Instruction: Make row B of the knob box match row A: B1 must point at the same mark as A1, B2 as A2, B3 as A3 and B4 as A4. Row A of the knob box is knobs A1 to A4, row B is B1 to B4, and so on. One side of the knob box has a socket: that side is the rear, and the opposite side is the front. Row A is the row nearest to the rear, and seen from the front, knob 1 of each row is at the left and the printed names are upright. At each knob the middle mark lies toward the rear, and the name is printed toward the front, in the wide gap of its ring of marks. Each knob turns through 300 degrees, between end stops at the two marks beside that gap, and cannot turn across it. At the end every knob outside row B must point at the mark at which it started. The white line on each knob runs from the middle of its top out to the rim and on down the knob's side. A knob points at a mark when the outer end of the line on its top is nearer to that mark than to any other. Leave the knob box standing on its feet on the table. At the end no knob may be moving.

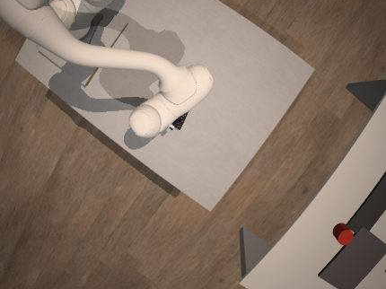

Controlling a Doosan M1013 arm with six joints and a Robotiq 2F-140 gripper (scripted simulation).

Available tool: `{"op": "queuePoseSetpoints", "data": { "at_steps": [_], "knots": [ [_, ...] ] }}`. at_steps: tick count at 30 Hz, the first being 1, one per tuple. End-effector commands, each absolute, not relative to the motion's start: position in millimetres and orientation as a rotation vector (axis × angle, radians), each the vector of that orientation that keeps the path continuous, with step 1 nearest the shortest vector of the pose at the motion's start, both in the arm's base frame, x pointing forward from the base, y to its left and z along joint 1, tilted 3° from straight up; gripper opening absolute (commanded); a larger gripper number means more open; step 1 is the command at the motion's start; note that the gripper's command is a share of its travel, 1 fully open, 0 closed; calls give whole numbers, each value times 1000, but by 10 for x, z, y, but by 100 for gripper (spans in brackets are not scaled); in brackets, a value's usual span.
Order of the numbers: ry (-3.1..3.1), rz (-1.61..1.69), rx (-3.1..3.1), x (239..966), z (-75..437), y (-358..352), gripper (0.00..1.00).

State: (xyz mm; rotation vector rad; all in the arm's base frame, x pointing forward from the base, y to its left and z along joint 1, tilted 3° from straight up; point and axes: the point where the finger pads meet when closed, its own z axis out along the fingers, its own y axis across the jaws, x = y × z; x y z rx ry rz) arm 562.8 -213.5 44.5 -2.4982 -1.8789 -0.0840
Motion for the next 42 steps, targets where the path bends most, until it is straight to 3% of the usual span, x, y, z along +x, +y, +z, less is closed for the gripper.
{"op": "queuePoseSetpoints", "data": {
  "at_steps": [1, 42],
  "knots": [
    [-1879, -84, -2498, 5628, 446, -2135, 5],
    [-1600, -81, -2679, 5628, 446, -2135, 5]
  ]
}}
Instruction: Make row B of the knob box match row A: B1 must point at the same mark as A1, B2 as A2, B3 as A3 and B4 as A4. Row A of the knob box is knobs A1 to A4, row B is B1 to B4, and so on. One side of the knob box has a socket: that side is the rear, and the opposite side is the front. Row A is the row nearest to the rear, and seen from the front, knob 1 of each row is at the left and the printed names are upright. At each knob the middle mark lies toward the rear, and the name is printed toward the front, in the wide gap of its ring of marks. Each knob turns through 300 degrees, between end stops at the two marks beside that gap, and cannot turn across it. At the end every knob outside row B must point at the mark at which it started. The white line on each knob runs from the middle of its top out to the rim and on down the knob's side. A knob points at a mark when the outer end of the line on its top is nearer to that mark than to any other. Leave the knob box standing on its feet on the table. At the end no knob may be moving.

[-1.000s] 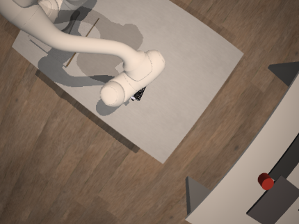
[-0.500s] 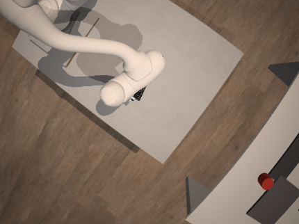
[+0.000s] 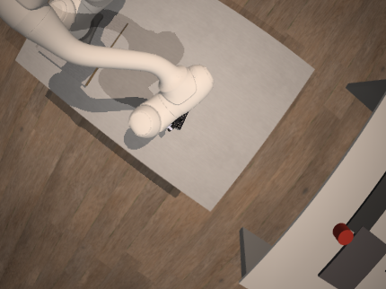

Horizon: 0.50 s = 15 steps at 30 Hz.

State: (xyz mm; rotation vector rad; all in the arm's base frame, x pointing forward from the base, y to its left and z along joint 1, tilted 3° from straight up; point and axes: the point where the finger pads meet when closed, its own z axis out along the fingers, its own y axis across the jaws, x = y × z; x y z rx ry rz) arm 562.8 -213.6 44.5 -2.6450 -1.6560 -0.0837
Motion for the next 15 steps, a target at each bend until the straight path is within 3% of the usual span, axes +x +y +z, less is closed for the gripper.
{"op": "queuePoseSetpoints", "data": {
  "at_steps": [1, 15],
  "knots": [
    [-1571, -81, -2695, 5628, 446, -2135, 5],
    [-1144, -75, -2895, 5628, 446, -2135, 5]
  ]
}}
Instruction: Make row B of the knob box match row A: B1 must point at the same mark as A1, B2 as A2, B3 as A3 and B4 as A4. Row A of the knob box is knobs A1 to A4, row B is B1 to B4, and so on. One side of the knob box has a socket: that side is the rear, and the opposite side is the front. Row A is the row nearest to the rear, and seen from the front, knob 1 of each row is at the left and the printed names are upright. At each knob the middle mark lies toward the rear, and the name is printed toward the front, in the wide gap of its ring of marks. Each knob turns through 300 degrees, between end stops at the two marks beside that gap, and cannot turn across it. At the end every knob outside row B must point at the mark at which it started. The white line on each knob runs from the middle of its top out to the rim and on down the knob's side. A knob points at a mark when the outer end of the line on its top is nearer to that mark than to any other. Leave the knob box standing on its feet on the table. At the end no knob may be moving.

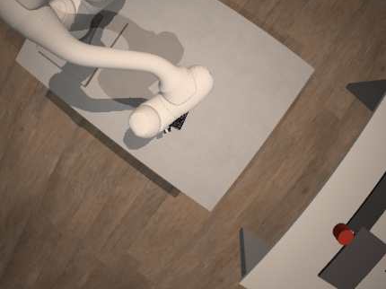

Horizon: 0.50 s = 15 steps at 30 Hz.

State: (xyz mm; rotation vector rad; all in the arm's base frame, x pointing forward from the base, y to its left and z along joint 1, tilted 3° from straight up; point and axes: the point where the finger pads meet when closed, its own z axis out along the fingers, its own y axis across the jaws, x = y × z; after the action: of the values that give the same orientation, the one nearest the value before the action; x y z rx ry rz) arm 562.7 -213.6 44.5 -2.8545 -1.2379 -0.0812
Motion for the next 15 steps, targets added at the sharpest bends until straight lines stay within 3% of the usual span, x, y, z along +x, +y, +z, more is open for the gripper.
{"op": "queuePoseSetpoints", "data": {
  "at_steps": [1, 15],
  "knots": [
    [-1105, -74, -2909, 5628, 446, -2135, 5],
    [-670, -67, -3032, 5628, 446, -2135, 5]
  ]
}}
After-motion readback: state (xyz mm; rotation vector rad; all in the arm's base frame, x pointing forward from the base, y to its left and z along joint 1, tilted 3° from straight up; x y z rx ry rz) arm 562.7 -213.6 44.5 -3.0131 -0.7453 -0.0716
